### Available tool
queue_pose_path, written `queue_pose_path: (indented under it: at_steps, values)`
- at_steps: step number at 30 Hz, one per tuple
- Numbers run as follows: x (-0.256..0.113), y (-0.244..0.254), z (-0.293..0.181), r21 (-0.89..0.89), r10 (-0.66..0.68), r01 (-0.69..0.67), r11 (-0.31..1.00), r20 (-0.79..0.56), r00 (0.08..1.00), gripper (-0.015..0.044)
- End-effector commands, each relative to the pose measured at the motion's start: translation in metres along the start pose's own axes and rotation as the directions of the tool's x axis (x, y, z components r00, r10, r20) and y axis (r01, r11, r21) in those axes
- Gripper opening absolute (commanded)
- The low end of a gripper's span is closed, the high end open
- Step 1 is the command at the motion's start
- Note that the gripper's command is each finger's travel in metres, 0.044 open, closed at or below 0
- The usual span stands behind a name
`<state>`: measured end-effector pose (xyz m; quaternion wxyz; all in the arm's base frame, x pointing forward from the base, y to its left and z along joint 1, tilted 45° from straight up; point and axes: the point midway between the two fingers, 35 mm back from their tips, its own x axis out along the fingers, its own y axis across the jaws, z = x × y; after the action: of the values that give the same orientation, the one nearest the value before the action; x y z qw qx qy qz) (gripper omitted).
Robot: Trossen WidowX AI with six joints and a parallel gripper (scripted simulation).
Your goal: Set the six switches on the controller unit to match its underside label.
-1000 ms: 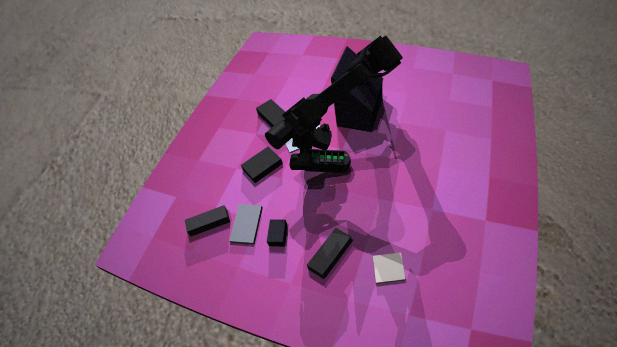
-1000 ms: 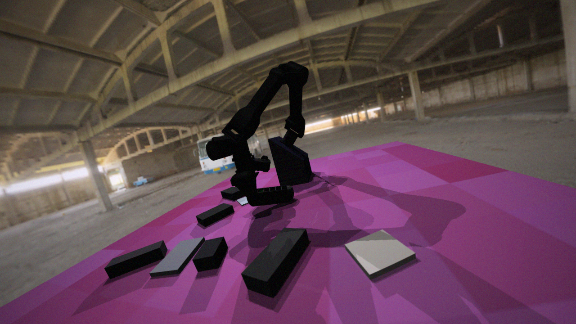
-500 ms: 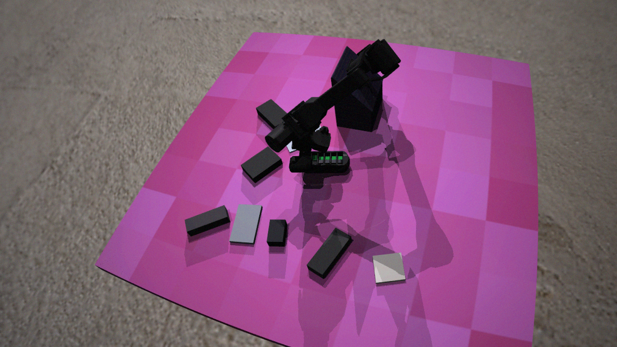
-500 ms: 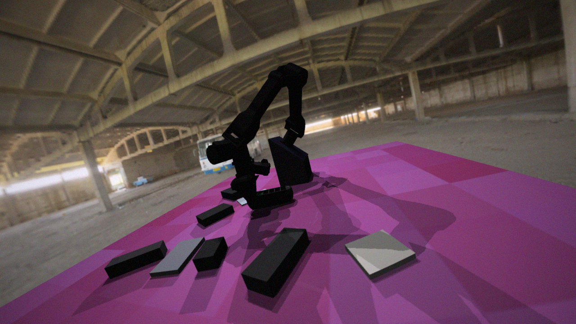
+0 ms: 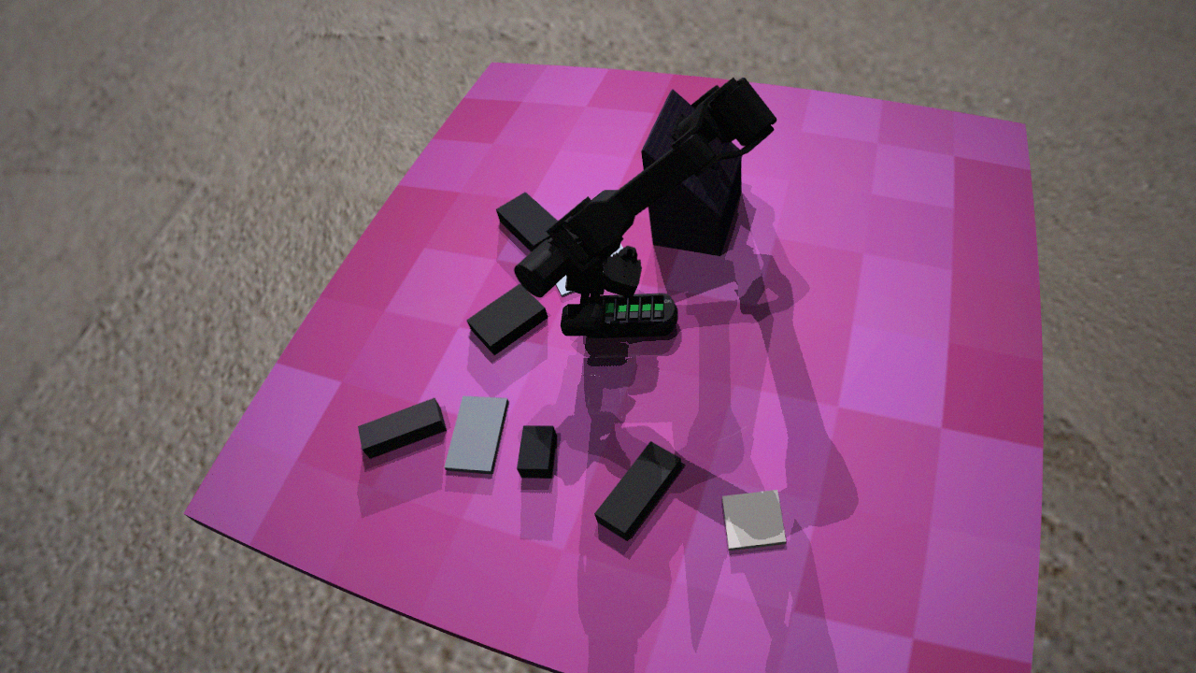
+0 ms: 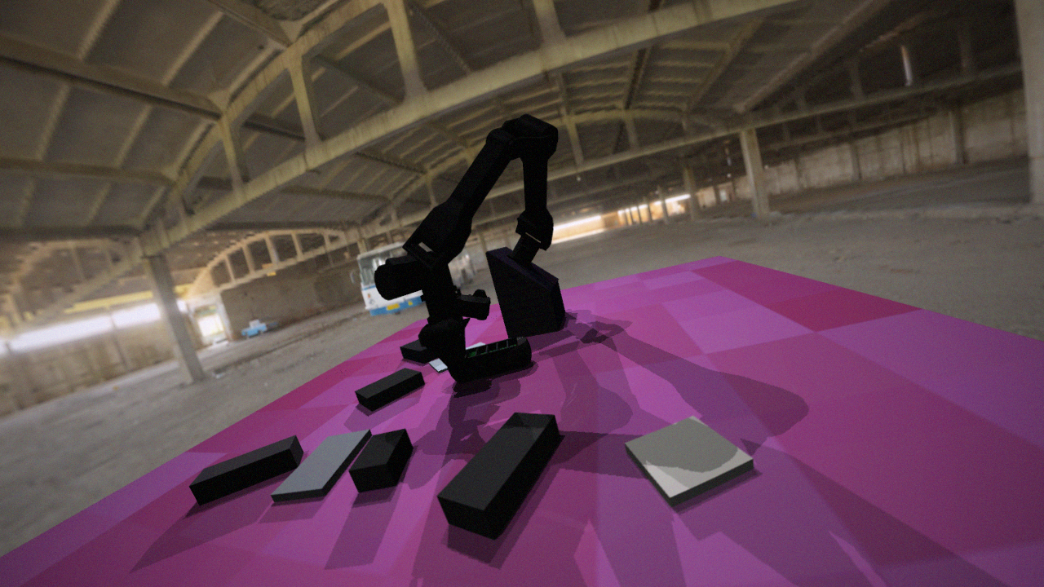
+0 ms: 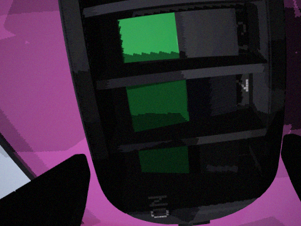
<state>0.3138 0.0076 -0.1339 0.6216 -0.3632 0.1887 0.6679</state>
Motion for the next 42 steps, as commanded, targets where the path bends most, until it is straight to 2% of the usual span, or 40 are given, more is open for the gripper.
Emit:
queue_pose_path:
  at_steps: [1, 9, 16, 36, 42]
  values:
    - [0.000, 0.000, 0.000, 0.000, 0.000, 0.000, 1.000, 0.000, 1.000, 0.0440]
    - [-0.001, 0.000, 0.002, 0.000, 0.000, 0.000, 1.000, 0.000, 1.000, 0.0440]
    - [-0.039, 0.001, 0.058, 0.001, 0.001, -0.001, 1.000, 0.002, 1.000, 0.0440]
    - [-0.040, 0.001, 0.060, 0.001, 0.001, -0.001, 1.000, 0.002, 1.000, 0.0440]
    - [-0.090, 0.001, 0.058, -0.005, 0.001, -0.001, 1.000, -0.003, 1.000, 0.0440]
